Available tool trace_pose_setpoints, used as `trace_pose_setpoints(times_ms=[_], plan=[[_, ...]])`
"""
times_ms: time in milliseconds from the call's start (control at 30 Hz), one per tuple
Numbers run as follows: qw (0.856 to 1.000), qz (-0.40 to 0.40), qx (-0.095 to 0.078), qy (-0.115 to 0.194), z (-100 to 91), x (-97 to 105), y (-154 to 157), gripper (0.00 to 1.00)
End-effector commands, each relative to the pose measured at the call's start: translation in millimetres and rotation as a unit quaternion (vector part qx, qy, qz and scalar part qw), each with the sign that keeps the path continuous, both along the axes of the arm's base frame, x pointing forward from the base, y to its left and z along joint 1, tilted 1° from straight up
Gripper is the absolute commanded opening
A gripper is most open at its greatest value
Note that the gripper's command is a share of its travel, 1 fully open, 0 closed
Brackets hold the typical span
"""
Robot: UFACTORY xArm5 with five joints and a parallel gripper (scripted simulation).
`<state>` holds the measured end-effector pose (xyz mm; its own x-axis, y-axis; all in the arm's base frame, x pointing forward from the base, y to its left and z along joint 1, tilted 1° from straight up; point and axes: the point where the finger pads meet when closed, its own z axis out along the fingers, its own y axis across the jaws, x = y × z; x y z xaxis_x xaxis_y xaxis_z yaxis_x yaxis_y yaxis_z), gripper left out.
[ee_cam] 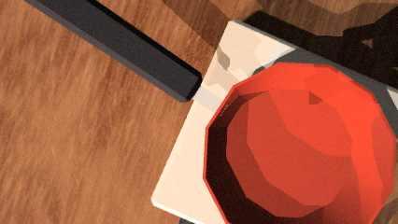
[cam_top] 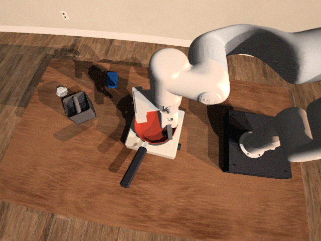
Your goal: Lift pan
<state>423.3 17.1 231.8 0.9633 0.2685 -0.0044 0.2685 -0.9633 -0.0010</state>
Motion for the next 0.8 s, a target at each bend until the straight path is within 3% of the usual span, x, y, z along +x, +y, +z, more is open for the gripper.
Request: trace_pose_setpoints(times_ms=[0,167,233,300,433,700,767], plan=[[0.996,0.084,0.000,-0.003,-8.3,17.3,11.3,1.00],[0.984,0.176,0.000,-0.003,-21.7,33.2,24.9,1.00],[0.984,0.176,0.000,-0.003,-21.7,33.2,24.9,1.00],[0.971,0.239,0.001,-0.003,-31.7,43.6,34.8,1.00],[0.953,0.303,0.001,-0.003,-42.6,53.9,45.5,1.00],[0.902,0.432,0.001,-0.003,-67.3,73.2,68.7,1.00],[0.897,0.443,0.001,-0.003,-69.5,74.7,70.6,1.00]])
